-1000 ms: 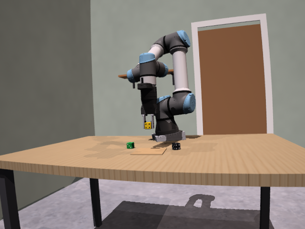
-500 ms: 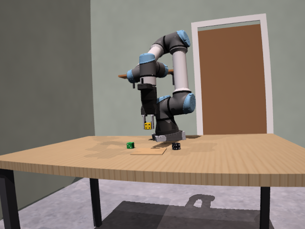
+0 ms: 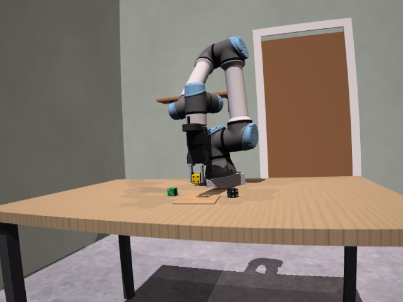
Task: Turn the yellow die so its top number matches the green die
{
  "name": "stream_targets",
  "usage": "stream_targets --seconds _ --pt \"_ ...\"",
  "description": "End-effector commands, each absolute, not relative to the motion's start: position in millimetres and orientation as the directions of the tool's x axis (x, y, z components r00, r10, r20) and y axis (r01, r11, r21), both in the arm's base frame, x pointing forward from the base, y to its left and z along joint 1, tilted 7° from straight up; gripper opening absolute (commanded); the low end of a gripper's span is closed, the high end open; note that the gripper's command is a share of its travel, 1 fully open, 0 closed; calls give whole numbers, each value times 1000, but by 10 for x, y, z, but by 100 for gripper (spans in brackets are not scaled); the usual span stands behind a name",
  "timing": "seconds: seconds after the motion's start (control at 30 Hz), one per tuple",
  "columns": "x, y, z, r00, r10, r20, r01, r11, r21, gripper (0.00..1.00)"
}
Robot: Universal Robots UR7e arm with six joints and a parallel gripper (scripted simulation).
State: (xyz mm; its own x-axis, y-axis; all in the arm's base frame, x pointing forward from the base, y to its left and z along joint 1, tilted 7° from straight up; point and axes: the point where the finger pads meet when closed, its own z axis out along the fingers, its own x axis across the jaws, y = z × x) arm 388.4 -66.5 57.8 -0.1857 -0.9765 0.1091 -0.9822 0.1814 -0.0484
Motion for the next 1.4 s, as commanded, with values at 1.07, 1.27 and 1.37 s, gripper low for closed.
stream_targets --seconds 1.07,1.27,1.37 --pt "3917 -736 79 -186 -976 110 -982 181 -51 57" --pt "3917 -736 79 -186 -976 110 -982 181 -51 57" --pt "3917 -736 79 -186 -976 110 -982 181 -51 57"
